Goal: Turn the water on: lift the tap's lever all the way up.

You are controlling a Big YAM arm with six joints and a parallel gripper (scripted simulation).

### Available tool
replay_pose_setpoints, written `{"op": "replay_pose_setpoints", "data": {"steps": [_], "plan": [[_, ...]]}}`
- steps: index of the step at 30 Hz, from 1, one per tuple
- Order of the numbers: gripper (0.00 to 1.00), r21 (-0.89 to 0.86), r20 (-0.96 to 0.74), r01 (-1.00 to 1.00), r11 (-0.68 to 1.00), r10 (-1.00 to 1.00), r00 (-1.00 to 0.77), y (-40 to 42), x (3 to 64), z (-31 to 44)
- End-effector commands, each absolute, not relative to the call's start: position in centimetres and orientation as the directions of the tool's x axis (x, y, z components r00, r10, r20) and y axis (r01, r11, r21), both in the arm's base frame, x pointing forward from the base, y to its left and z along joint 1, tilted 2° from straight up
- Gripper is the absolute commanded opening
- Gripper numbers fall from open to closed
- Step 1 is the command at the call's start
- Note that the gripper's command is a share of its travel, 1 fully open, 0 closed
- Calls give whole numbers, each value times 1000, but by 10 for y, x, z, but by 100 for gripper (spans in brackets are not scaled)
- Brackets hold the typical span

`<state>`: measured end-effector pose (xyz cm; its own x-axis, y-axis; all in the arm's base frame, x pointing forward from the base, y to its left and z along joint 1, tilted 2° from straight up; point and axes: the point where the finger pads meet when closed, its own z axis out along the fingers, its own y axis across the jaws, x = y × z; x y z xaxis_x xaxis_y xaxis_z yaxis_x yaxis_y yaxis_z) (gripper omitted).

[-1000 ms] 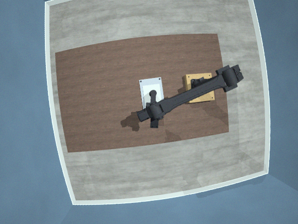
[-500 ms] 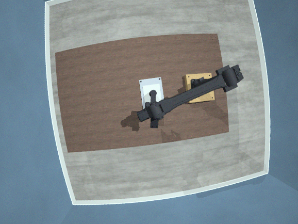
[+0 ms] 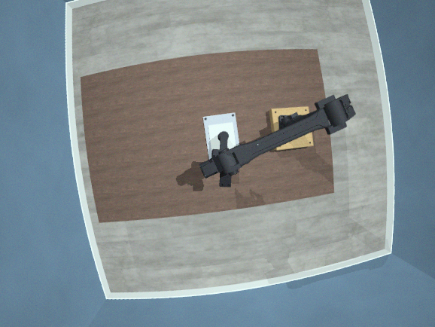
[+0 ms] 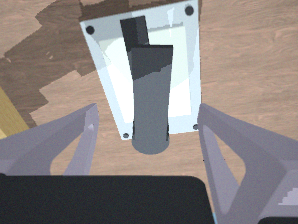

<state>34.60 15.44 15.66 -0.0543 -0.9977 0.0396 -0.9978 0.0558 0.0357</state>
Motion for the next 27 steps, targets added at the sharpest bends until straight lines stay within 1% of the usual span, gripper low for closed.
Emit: {"op": "replay_pose_setpoints", "data": {"steps": [1,27], "plan": [[69,-14,15,-997,73,-997,-73,153,355,176],[69,-5,20,-997,73,-997,-73,151,352,164]]}}
